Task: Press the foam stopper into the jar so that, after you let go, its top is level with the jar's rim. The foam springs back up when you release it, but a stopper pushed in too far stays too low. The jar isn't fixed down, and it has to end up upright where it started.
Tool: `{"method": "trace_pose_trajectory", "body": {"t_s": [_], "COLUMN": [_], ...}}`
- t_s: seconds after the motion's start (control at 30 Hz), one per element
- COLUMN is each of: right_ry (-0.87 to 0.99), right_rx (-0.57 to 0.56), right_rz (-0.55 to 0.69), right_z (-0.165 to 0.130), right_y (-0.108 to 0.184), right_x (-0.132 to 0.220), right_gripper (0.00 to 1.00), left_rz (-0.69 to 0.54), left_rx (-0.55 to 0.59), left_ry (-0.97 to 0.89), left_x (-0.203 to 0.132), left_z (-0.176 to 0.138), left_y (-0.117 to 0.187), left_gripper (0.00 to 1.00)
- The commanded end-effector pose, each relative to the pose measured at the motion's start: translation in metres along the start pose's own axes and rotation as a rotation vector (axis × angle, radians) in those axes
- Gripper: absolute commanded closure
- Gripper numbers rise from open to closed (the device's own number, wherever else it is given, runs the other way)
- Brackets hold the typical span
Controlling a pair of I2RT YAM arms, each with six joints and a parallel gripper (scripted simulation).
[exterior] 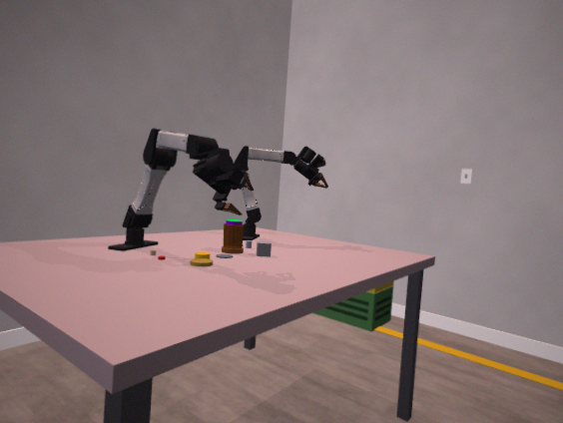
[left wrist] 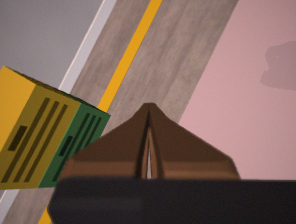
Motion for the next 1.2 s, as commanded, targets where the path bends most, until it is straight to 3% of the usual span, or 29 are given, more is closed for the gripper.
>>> {"method": "trace_pose_trajectory", "body": {"t_s": [0.0,0.33,0.7,0.77,1.0,1.17], "right_ry": [-0.241,-0.592,-1.078,-1.078,-1.367,-1.409], "right_rx": [0.042,0.171,0.319,0.319,0.372,0.382], "right_rz": [0.010,-0.042,-0.202,-0.202,-0.344,-0.390], "right_z": [-0.026,-0.062,-0.117,-0.117,-0.152,-0.164], "right_y": [-0.014,-0.045,-0.079,-0.079,-0.095,-0.100], "right_x": [0.011,0.022,0.034,0.034,0.038,0.039], "right_gripper": [0.02,0.02,0.02,0.02,0.02,0.02], "left_rz": [0.057,0.058,0.011,0.011,-0.048,-0.074], "left_rx": [-0.116,-0.276,-0.521,-0.521,-0.656,-0.684], "left_ry": [0.080,0.189,0.364,0.364,0.470,0.487], "left_x": [-0.003,-0.017,-0.037,-0.037,-0.049,-0.055], "left_z": [0.016,0.039,0.069,0.069,0.082,0.085], "left_y": [0.008,0.021,0.047,0.047,0.066,0.070], "left_gripper": [1.00,1.00,1.00,1.00,1.00,1.00]}}
Point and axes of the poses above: on each arm, the point where the finger pads meet when closed, its own y axis back along the fingers, its own x axis across the jaws, z = x × y, the point moved 10 cm from there along y, back along the fingers, and after that the axes turned 7 degrees about -y, right-handed, at the moved point
